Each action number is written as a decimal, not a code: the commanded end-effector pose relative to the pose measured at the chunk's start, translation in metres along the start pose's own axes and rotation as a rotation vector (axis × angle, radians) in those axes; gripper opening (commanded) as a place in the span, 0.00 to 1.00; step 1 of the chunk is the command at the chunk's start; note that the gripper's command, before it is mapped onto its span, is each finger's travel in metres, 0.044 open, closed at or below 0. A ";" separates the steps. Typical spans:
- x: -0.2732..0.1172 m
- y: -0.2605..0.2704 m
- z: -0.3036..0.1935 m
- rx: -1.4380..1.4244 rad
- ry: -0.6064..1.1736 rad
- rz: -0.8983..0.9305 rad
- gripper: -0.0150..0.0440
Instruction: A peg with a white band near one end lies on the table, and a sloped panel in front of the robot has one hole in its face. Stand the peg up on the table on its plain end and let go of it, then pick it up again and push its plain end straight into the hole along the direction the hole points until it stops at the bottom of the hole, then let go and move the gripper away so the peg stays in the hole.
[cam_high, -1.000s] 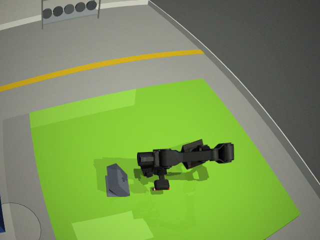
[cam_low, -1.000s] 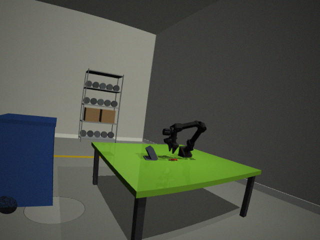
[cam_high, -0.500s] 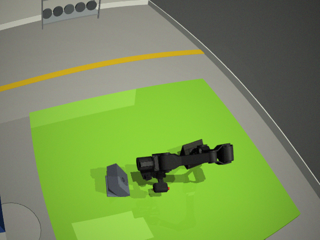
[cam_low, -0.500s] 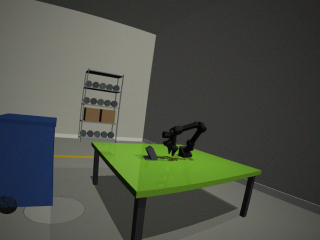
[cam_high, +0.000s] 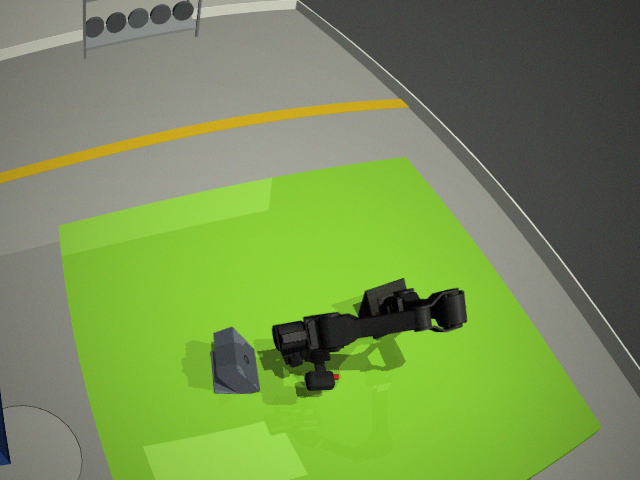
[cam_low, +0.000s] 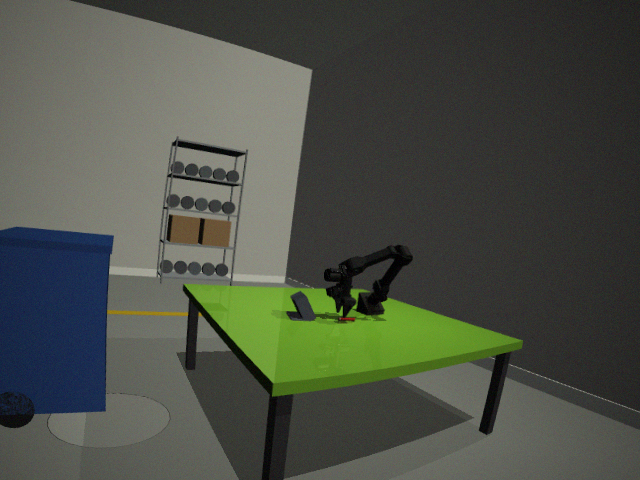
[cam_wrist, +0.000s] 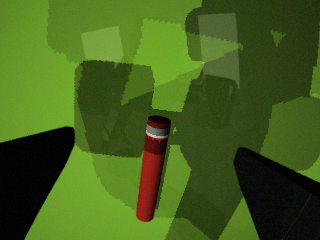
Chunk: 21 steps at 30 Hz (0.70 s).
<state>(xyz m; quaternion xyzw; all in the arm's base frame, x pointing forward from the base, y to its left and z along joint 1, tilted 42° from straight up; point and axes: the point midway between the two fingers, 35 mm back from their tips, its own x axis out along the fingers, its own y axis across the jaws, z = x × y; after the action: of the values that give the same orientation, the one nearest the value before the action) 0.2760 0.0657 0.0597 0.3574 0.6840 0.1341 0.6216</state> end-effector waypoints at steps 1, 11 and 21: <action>0.008 -0.001 -0.002 0.007 0.009 0.003 1.00; 0.020 -0.001 -0.004 0.007 0.010 0.005 0.96; 0.020 -0.001 -0.004 0.007 0.010 0.005 0.51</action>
<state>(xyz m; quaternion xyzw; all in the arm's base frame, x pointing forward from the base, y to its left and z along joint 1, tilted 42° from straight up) 0.2731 0.0786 0.0458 0.3584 0.6860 0.1351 0.6186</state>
